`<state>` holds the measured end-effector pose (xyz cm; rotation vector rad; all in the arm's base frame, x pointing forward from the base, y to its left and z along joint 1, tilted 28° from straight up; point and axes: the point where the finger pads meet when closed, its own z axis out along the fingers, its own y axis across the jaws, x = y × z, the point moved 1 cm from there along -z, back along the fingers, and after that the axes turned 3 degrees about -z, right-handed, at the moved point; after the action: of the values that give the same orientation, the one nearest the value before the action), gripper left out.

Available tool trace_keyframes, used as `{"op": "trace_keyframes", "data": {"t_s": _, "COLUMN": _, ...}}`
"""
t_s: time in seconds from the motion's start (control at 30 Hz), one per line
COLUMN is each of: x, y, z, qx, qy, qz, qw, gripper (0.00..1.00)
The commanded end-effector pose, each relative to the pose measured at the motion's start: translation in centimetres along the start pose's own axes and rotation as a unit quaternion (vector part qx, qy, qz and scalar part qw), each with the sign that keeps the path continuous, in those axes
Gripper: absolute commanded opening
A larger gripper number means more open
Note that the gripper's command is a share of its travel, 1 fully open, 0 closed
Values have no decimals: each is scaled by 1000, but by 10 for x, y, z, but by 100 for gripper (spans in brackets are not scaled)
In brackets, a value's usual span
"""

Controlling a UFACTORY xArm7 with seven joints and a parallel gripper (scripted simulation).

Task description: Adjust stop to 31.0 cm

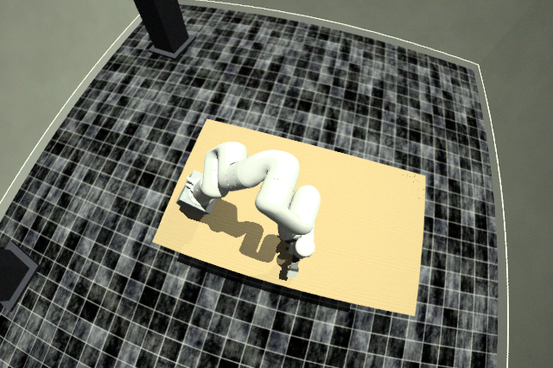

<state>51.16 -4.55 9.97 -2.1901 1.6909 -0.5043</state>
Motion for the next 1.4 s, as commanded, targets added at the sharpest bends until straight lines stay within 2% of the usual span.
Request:
{"op": "trace_keyframes", "data": {"t_s": 0.0, "x": 0, "y": 3, "z": -8, "qx": -3, "qy": 1, "qz": 1, "qw": 1000, "gripper": 6}}
{"op": "trace_keyframes", "data": {"t_s": 0.37, "x": 0, "y": 13, "z": -20, "qx": -3, "qy": 1, "qz": 1, "qw": 1000, "gripper": 6}}
{"op": "trace_keyframes", "data": {"t_s": 0.57, "x": -1, "y": 28, "z": -23, "qx": -3, "qy": 1, "qz": 1, "qw": 1000, "gripper": 6}}
{"op": "trace_keyframes", "data": {"t_s": 0.87, "x": -2, "y": 46, "z": -17, "qx": -3, "qy": 1, "qz": 1, "qw": 1000, "gripper": 6}}
{"op": "trace_keyframes", "data": {"t_s": 1.37, "x": -2, "y": 55, "z": 0, "qx": -3, "qy": 1, "qz": 1, "qw": 1000, "gripper": 6}}
